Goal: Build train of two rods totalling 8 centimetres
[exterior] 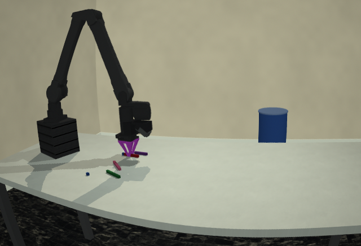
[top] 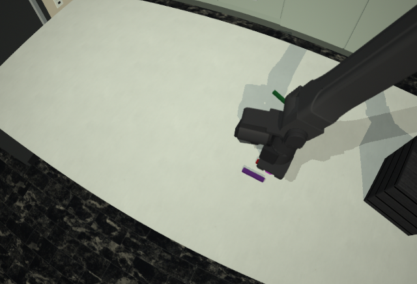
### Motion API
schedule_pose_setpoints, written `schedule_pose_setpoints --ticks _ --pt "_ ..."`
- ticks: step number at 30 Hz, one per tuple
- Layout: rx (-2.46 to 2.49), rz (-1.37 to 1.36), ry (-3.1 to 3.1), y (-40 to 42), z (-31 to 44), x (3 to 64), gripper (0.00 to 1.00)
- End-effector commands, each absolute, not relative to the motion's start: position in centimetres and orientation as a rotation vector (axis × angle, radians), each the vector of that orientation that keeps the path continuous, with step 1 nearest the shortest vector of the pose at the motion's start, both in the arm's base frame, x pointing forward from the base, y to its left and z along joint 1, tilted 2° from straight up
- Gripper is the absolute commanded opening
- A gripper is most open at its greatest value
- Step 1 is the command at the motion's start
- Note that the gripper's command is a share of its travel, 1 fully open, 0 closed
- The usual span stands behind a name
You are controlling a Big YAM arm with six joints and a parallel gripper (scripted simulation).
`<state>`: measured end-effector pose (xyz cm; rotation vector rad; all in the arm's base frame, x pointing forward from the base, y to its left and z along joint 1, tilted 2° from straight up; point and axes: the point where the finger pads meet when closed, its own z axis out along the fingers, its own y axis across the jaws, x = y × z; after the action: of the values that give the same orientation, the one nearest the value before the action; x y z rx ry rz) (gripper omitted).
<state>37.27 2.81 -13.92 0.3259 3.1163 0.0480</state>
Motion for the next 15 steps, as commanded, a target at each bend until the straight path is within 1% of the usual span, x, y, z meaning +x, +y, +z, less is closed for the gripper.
schedule_pose_setpoints --ticks 1,9,15 --pt "0.32 0.055 3.083 3.2 -13.6 38.5 0.23" --pt "0.32 0.055 3.083 3.2 -13.6 38.5 0.23" --pt "0.321 0.053 3.09 3.1 -12.1 38.1 0.23"
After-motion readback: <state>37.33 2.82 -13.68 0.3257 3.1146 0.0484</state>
